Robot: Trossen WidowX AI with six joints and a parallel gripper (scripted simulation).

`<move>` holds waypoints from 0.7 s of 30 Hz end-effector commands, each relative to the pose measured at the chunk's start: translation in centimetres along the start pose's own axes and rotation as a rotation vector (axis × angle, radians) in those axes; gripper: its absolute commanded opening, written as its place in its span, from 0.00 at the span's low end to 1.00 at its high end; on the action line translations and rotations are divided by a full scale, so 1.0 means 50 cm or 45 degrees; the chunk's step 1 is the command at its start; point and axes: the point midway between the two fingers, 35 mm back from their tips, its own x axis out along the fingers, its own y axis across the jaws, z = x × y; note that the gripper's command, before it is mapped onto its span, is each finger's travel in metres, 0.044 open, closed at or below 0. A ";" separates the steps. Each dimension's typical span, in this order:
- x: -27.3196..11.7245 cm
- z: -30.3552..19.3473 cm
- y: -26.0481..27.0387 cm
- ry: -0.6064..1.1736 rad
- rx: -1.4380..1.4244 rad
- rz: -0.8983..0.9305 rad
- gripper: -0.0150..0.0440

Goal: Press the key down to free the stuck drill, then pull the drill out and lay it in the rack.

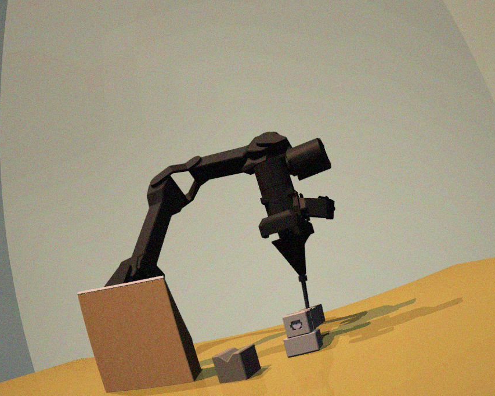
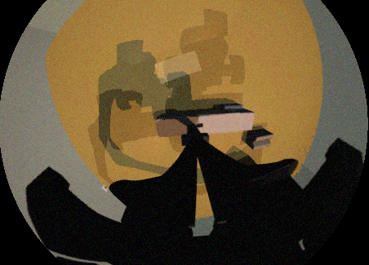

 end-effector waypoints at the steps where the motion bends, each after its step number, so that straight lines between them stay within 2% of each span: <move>1: 0.021 -0.014 0.003 0.044 0.011 0.007 0.25; 21: 0.034 -0.017 0.003 0.044 0.011 0.007 0.25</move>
